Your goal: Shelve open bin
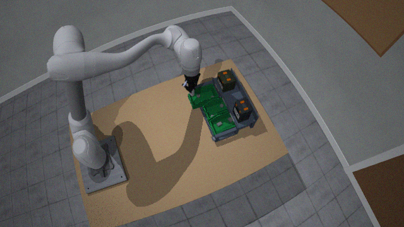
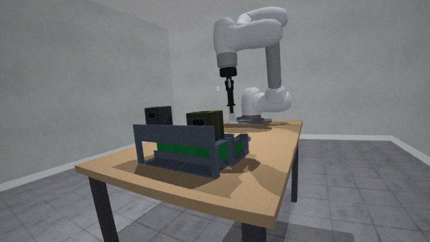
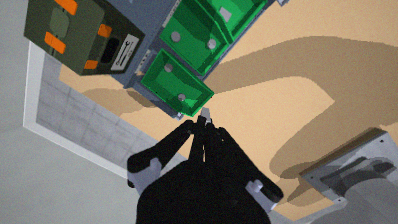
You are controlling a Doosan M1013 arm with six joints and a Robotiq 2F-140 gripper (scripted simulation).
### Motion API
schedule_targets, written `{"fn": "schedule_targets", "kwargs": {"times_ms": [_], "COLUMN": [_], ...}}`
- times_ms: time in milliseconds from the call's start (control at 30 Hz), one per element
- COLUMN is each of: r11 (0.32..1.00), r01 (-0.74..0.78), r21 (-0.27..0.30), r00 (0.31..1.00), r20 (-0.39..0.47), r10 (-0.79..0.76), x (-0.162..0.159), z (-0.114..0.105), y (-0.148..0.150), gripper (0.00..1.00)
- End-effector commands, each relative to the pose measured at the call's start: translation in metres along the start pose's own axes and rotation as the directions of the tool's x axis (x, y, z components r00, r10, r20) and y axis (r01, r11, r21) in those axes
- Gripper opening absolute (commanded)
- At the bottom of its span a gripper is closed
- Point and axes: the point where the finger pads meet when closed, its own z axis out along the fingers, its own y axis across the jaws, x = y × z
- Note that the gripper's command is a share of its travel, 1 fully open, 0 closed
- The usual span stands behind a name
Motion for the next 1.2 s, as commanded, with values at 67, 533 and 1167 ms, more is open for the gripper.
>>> {"fn": "schedule_targets", "kwargs": {"times_ms": [67, 533, 1167], "r11": [0.975, 0.890, 0.890], "r01": [-0.222, -0.455, -0.455], "r21": [0.008, 0.019, 0.019], "r00": [0.975, 0.890, 0.890], "r20": [-0.015, -0.012, -0.012], "r10": [0.222, 0.455, 0.455], "x": [-0.013, -0.027, -0.027], "z": [0.004, 0.010, 0.010], "y": [0.013, 0.028, 0.028], "gripper": [0.00, 0.00, 0.00]}}
